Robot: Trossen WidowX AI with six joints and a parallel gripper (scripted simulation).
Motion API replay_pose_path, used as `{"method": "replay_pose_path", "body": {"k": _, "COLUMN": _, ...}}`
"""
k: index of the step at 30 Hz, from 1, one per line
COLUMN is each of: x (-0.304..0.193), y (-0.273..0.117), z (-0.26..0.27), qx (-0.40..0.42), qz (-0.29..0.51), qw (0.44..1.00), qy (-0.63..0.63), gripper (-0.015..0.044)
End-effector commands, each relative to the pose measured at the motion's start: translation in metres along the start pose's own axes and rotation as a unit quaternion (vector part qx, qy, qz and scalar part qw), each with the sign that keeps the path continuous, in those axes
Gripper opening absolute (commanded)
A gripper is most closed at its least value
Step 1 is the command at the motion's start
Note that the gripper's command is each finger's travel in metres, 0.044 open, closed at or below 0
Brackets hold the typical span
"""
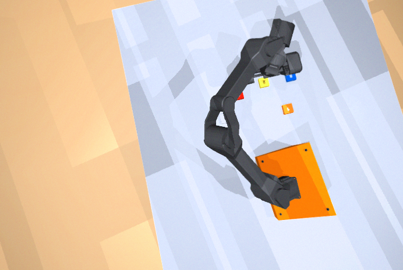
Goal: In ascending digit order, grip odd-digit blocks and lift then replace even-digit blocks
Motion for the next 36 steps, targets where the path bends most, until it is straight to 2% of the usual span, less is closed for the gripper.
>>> {"method": "replay_pose_path", "body": {"k": 1, "x": 0.0, "y": 0.001, "z": -0.001, "qx": -0.002, "qz": 0.003, "qw": 1.0, "qy": -0.001, "gripper": 0.04}}
{"method": "replay_pose_path", "body": {"k": 7, "x": 0.002, "y": 0.0, "z": -0.011, "qx": -0.003, "qz": 0.002, "qw": 1.0, "qy": -0.001, "gripper": 0.04}}
{"method": "replay_pose_path", "body": {"k": 14, "x": 0.012, "y": -0.001, "z": -0.109, "qx": -0.005, "qz": 0.001, "qw": 1.0, "qy": -0.001, "gripper": 0.04}}
{"method": "replay_pose_path", "body": {"k": 36, "x": 0.012, "y": -0.001, "z": -0.111, "qx": -0.005, "qz": 0.002, "qw": 1.0, "qy": -0.001, "gripper": 0.04}}
Point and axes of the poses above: the point midway between the two fingers, 35 mm back from their tips, its own y axis out along the fingers, its own z axis across the jaws, x = y × z, the point moved 1 cm from there along -y, back along the fingers, and after that the axes turned 4 degrees about y, right-handed, at the moved point
